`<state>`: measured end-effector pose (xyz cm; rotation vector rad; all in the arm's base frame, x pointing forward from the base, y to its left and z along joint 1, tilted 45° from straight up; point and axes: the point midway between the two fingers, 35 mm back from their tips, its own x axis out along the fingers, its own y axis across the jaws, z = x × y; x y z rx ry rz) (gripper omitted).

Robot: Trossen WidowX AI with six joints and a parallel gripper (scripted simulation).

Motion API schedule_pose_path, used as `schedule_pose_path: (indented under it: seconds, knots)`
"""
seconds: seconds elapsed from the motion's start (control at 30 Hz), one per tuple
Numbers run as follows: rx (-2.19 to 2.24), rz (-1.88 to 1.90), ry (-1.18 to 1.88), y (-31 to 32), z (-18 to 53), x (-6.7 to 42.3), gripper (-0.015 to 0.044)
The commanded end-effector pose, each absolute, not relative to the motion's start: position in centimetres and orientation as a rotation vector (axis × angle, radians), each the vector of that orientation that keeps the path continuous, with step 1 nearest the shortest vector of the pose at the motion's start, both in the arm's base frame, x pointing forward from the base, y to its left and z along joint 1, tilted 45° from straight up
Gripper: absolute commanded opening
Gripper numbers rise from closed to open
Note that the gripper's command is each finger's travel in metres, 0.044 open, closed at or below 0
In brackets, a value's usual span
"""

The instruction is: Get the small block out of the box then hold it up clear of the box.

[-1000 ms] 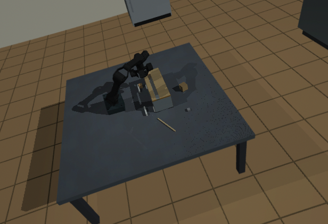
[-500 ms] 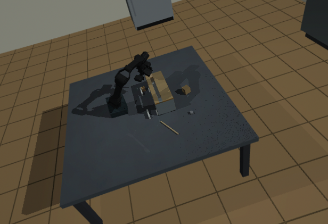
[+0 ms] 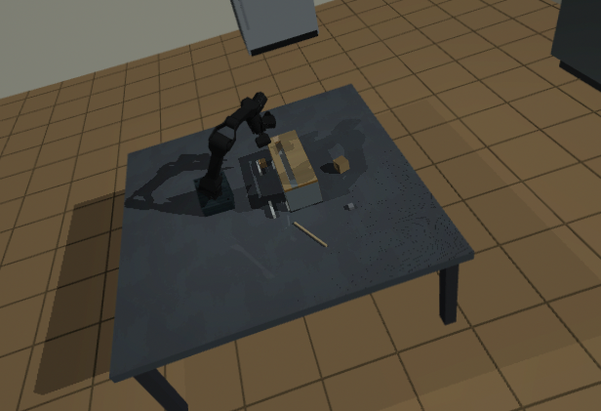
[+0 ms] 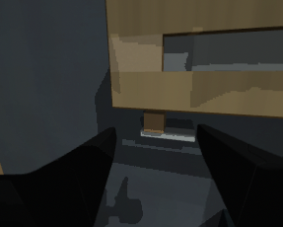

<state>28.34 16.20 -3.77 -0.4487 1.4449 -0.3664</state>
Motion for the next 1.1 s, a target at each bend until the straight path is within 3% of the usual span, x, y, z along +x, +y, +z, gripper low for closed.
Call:
schedule_pose_path:
  seconds: [0.0,0.53,1.07]
  knots:
    - [-1.297,0.264,1.503,17.2,-4.7,27.0,0.0285]
    - [-2.034,0.887,1.407,18.0,-5.2,26.1,0.0285]
    - [-2.713,1.582,1.124,18.8,-5.6,25.2,0.0285]
